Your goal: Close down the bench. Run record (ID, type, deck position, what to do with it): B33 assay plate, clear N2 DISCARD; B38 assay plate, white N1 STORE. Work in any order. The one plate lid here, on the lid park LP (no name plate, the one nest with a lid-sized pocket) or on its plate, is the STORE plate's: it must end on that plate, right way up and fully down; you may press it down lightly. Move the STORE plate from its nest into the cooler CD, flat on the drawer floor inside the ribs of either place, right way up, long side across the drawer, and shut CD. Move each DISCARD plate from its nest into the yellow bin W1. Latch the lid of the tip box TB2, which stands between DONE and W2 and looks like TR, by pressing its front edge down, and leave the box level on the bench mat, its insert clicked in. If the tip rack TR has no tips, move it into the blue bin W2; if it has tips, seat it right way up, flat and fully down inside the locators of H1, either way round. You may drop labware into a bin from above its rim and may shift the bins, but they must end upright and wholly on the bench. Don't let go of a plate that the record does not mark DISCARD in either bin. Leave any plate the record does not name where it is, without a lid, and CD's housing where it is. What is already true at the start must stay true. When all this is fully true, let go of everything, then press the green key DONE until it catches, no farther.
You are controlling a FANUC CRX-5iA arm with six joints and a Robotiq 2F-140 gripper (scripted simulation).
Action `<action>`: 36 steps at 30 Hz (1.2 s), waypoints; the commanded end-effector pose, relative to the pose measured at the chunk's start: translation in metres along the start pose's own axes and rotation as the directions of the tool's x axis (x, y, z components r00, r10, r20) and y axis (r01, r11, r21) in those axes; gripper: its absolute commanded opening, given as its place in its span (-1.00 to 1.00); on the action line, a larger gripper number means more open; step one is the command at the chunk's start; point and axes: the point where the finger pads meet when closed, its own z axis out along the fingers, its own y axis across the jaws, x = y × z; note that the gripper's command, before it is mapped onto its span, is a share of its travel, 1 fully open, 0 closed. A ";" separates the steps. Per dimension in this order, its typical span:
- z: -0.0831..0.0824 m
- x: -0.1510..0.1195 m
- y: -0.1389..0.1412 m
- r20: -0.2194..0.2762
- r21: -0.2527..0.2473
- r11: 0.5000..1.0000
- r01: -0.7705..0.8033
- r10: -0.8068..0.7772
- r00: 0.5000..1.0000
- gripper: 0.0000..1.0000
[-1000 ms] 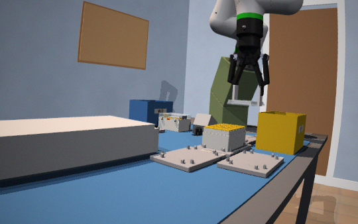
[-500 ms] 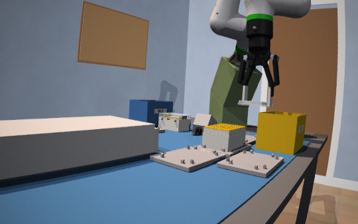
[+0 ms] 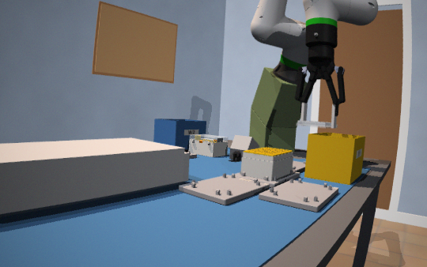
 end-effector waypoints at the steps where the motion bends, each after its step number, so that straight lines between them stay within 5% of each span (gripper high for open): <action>1: 0.000 -0.005 -0.007 -0.002 -0.002 1.000 -0.001 0.001 1.000 -1.00; 25: 0.000 -0.038 -0.055 -0.002 -0.002 1.000 -0.001 0.001 1.000 -1.00; 36: 0.000 -0.038 -0.055 -0.002 -0.002 1.000 -0.001 0.001 1.000 -1.00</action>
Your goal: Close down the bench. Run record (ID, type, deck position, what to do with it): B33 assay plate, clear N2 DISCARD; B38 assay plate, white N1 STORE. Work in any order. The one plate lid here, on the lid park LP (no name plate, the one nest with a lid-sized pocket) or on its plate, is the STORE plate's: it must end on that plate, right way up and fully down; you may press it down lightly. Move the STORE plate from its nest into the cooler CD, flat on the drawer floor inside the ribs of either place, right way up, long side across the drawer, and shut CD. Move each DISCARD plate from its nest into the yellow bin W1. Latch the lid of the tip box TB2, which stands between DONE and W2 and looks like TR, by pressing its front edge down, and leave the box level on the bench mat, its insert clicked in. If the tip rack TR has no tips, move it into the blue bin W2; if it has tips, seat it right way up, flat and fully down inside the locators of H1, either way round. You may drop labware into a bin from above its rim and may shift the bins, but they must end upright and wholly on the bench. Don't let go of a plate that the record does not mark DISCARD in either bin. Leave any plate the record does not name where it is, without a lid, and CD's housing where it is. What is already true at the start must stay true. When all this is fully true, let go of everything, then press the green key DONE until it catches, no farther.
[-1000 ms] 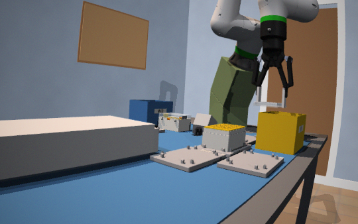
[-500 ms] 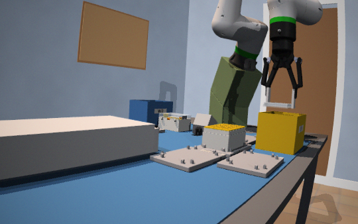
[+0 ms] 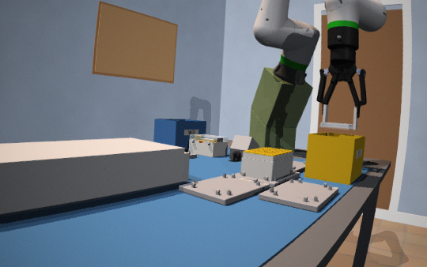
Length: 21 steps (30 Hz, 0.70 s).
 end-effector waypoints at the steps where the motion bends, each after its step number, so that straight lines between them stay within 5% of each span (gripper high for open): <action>1: 0.000 0.000 0.000 0.000 0.000 1.000 0.000 0.000 1.000 -1.00; 9: 0.000 0.000 0.000 0.000 0.000 1.000 0.000 0.000 1.000 -1.00; 10: 0.000 0.000 0.000 0.000 0.000 1.000 0.000 0.000 1.000 0.33; 21: 0.000 0.000 0.000 0.000 0.000 1.000 0.000 0.000 1.000 0.33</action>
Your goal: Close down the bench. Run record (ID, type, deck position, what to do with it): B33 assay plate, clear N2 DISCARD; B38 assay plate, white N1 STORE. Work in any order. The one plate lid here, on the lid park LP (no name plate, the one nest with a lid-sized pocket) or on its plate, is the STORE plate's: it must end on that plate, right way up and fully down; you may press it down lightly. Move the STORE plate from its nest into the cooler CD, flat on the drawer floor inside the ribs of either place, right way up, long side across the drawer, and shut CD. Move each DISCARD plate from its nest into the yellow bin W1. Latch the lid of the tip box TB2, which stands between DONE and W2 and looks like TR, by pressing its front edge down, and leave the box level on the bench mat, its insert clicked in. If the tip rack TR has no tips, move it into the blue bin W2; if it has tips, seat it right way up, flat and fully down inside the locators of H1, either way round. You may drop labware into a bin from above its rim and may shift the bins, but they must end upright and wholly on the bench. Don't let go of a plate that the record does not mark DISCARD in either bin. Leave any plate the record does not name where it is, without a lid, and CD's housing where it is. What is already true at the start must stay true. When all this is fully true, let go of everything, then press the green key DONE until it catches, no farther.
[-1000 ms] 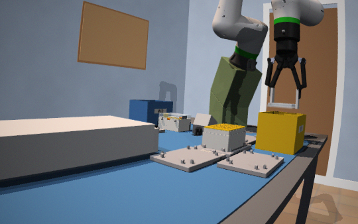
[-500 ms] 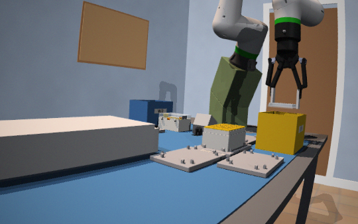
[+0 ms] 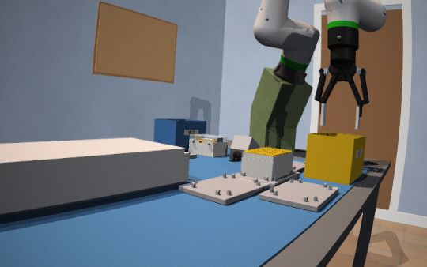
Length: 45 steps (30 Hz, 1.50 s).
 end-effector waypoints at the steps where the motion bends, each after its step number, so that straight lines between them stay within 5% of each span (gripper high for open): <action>1: 0.000 0.000 0.000 0.000 0.000 1.000 0.000 0.000 1.000 0.33; 17: 0.000 0.000 0.000 0.000 0.000 1.000 0.000 0.000 1.000 0.33; 45: -0.009 0.077 0.057 0.000 0.000 1.000 0.029 -0.029 1.000 0.33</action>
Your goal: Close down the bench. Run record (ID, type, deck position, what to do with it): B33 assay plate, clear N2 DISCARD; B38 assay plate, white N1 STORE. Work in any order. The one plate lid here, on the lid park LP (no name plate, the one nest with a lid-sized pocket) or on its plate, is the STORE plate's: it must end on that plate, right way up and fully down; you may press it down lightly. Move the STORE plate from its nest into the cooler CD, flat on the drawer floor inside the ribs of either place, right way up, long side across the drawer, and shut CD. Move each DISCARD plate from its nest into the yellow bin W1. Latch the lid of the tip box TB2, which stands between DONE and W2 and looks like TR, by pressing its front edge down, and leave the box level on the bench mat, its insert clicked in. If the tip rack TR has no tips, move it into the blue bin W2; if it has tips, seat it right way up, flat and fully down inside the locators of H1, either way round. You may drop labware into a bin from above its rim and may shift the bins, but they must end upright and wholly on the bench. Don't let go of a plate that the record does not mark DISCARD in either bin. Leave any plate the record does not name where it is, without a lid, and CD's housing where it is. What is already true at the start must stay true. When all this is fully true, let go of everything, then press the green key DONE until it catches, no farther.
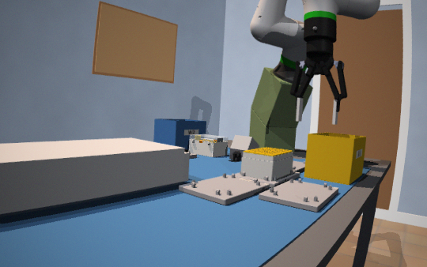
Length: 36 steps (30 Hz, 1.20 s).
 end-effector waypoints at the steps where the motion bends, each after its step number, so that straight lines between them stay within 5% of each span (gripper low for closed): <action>1: -0.001 0.012 0.009 0.004 0.003 1.000 0.001 -0.001 1.000 0.33; 36: -0.013 0.109 0.085 0.004 0.003 1.000 0.001 -0.001 1.000 0.33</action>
